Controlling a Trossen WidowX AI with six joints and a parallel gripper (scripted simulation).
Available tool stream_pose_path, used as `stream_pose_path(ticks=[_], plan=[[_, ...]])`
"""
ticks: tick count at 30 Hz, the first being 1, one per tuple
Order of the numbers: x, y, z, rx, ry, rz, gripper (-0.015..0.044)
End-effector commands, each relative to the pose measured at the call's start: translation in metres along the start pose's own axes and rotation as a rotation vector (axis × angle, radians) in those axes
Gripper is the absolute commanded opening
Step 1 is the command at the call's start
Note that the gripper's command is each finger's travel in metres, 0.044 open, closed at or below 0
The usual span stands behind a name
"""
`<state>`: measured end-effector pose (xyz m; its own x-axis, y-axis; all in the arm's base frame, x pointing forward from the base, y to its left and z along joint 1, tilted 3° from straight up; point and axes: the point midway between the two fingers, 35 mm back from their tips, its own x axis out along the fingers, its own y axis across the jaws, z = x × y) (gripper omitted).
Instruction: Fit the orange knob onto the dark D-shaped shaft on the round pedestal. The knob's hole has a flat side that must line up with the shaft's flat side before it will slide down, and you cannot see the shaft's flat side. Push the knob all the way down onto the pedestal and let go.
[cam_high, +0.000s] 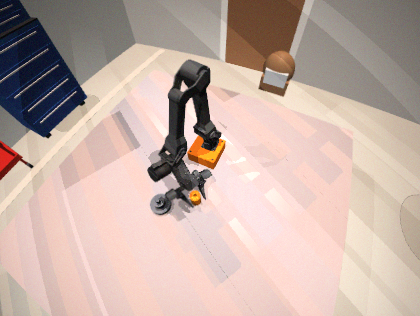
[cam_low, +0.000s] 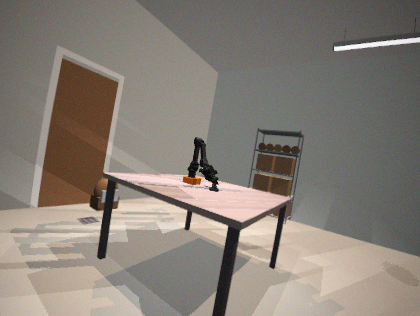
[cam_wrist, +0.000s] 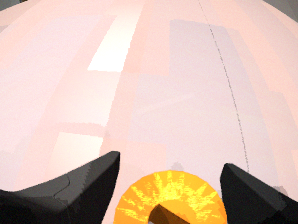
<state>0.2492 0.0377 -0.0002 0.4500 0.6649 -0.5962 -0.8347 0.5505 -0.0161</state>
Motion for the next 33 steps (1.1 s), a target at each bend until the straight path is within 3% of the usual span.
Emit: stream_pose_path(ticks=[1, 6, 13, 22, 29, 33], plan=[[0.0, 0.0, 0.0, 0.0, -0.004, 0.001, 0.026], [0.0, 0.0, 0.0, 0.0, -0.004, 0.001, 0.026], [0.0, 0.0, 0.0, 0.0, -0.004, 0.001, 0.044], [-0.001, 0.0, 0.002, 0.0, -0.004, 0.001, 0.044], [-0.04, -0.002, 0.061, -0.001, -0.001, -0.001, 0.044], [-0.045, 0.0, 0.067, -0.001, -0.001, -0.001, 0.044]])
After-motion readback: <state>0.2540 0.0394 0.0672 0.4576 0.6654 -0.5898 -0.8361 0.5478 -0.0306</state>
